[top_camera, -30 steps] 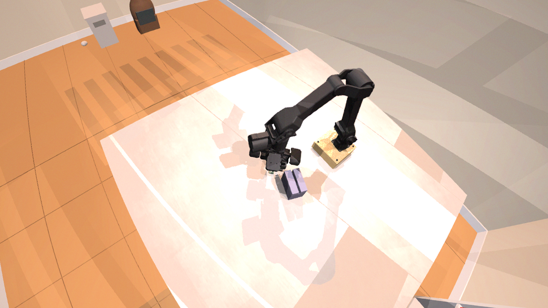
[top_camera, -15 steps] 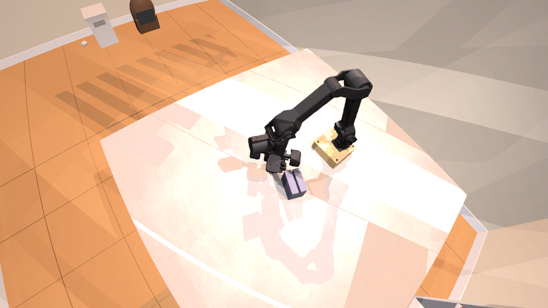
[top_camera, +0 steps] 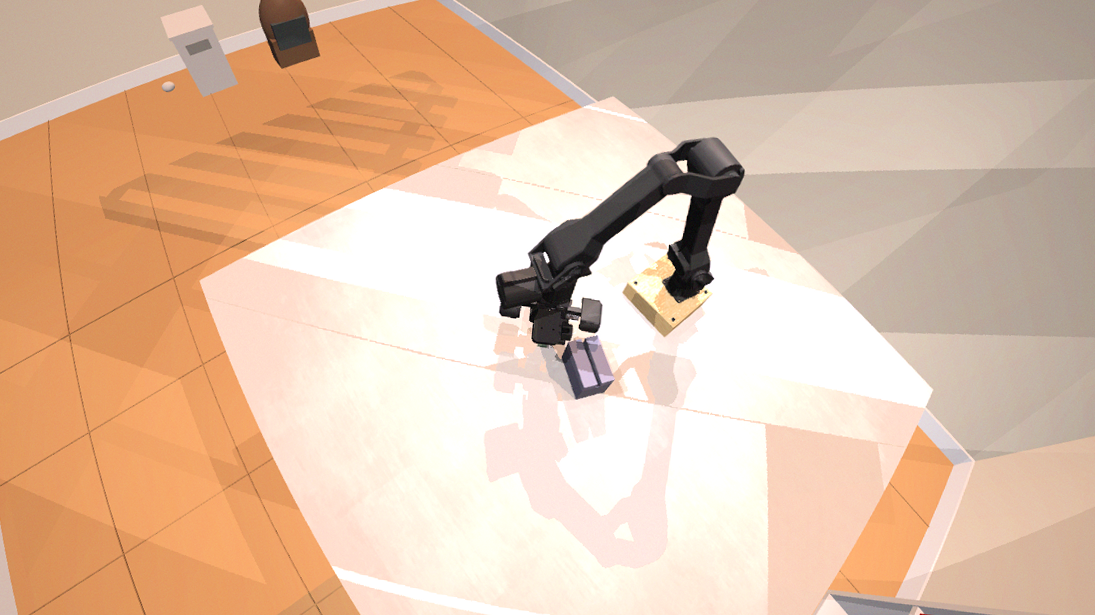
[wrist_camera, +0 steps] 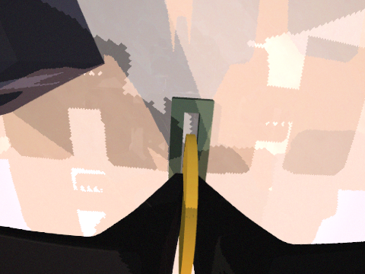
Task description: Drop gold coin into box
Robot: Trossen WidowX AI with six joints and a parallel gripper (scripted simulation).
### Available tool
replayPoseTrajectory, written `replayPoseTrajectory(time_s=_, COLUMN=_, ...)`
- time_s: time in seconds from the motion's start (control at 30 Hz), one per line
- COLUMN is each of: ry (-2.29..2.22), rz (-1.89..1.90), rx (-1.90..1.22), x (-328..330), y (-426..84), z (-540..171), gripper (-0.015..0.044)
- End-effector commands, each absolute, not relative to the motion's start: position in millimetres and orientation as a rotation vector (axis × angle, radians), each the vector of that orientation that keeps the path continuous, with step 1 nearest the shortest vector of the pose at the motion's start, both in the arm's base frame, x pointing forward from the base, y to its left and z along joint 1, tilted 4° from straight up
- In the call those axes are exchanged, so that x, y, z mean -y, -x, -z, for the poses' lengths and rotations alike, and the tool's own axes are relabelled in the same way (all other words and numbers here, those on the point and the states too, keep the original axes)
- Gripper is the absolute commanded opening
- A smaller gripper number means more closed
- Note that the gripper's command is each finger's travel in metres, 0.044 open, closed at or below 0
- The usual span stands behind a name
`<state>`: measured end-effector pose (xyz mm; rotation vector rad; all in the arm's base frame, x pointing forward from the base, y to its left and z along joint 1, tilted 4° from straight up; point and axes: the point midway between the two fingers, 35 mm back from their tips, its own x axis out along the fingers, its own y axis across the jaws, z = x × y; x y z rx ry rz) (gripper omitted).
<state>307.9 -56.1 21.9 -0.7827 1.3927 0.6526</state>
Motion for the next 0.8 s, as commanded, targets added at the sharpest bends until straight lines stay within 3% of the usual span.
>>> replayPoseTrajectory(time_s=0.0, ry=0.780, rz=-0.662, rx=-1.388, x=54.9, y=-308.4, z=-27.8, gripper=0.0000)
replayPoseTrajectory(time_s=0.77, ry=0.783, rz=-0.656, rx=-1.386, x=53.1, y=-306.7, z=-85.4, gripper=0.0000)
